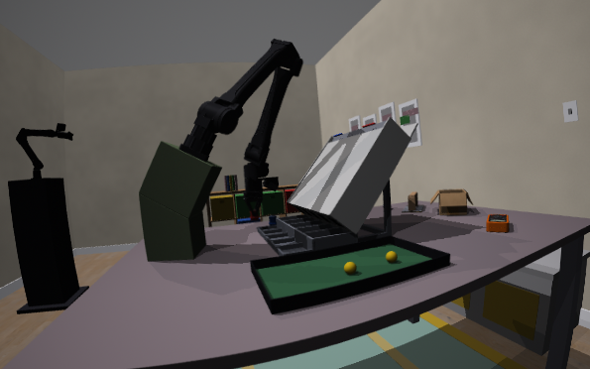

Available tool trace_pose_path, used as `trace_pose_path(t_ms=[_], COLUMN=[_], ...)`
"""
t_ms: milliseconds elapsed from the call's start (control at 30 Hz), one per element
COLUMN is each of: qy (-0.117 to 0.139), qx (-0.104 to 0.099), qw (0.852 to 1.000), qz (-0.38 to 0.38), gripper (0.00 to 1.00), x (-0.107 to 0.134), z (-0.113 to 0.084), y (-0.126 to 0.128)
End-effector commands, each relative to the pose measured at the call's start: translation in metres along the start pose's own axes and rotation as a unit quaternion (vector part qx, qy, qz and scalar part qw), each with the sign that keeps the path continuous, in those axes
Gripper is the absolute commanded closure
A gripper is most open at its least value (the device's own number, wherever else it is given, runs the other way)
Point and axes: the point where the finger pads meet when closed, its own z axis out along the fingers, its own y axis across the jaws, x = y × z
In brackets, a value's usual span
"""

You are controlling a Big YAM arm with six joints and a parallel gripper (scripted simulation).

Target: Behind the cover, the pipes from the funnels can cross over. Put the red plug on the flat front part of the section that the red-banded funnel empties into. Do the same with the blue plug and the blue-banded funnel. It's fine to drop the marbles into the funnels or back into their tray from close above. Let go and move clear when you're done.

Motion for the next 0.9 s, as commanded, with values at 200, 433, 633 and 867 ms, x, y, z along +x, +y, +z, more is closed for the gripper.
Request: trace_pose_path(t_ms=[200, 433, 633, 867], qy=[-0.003, -0.004, -0.004, 0.005], qx=[-0.005, -0.006, -0.007, 0.008], qw=[1.0, 1.0, 1.0, 1.0], qz=[0.001, 0.002, 0.002, 0.005], gripper=[1.0, 1.0, 1.0, 1.0], x=[0.0, -0.001, -0.001, 0.001], z=[-0.056, -0.083, -0.096, -0.086], y=[0.003, 0.004, 0.004, -0.004])
